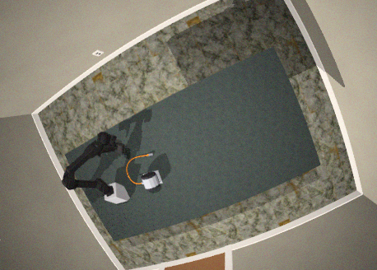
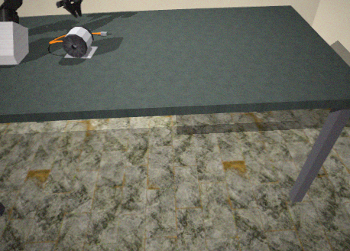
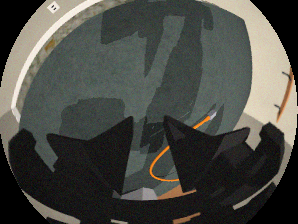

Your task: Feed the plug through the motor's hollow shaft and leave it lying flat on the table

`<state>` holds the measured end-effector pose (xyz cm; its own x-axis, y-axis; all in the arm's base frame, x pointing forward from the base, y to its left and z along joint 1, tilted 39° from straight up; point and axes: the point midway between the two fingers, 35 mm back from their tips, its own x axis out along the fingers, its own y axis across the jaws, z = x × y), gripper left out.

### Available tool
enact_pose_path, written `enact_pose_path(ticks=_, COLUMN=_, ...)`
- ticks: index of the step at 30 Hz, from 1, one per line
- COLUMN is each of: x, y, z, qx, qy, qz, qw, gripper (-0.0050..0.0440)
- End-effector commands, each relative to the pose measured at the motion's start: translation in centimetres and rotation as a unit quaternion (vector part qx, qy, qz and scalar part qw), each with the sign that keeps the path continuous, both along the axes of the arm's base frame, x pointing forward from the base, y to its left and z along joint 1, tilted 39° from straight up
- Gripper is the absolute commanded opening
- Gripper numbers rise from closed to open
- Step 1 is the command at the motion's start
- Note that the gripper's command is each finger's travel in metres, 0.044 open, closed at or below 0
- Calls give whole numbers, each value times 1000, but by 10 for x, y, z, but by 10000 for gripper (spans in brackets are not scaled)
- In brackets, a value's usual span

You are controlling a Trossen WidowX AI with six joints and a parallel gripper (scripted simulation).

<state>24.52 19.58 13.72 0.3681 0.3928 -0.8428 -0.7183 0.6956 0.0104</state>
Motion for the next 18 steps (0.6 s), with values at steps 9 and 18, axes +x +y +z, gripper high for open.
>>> enact_pose_path(ticks=9, x=103, y=-75, z=-55, qx=170, qy=193, qz=-281, qw=925, gripper=160)
enact_pose_path(ticks=18, x=125, y=-127, z=-96, qx=261, qy=294, qz=-436, qw=809, gripper=160)
